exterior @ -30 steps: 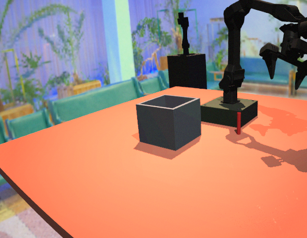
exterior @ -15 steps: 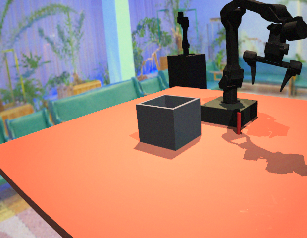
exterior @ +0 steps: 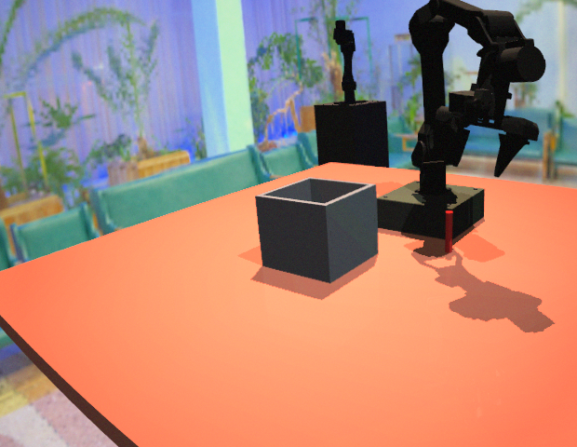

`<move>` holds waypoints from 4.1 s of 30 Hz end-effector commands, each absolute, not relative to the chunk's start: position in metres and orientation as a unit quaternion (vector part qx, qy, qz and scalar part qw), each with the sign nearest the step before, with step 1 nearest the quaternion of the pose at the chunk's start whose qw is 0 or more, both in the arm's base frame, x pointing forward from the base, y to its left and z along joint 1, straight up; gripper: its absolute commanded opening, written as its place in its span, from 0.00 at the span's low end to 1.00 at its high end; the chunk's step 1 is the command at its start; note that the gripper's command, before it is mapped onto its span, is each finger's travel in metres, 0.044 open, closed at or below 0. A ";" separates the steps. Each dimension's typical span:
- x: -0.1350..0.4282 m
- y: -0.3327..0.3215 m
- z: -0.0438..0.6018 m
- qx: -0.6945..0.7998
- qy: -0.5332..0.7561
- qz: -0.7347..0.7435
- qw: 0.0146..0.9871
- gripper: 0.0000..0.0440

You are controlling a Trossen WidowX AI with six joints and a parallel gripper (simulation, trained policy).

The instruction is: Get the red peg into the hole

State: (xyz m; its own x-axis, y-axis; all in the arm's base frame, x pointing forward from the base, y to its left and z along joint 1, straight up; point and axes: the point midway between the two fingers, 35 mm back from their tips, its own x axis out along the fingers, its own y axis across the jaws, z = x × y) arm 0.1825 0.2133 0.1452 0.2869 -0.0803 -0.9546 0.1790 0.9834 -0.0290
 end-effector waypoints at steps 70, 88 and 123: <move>0.181 0.157 0.013 0.394 0.607 -0.366 0.585 0.00; 0.219 0.167 0.087 0.469 0.574 -0.299 0.600 0.00; 0.276 0.053 0.164 0.486 0.484 -0.349 0.639 0.00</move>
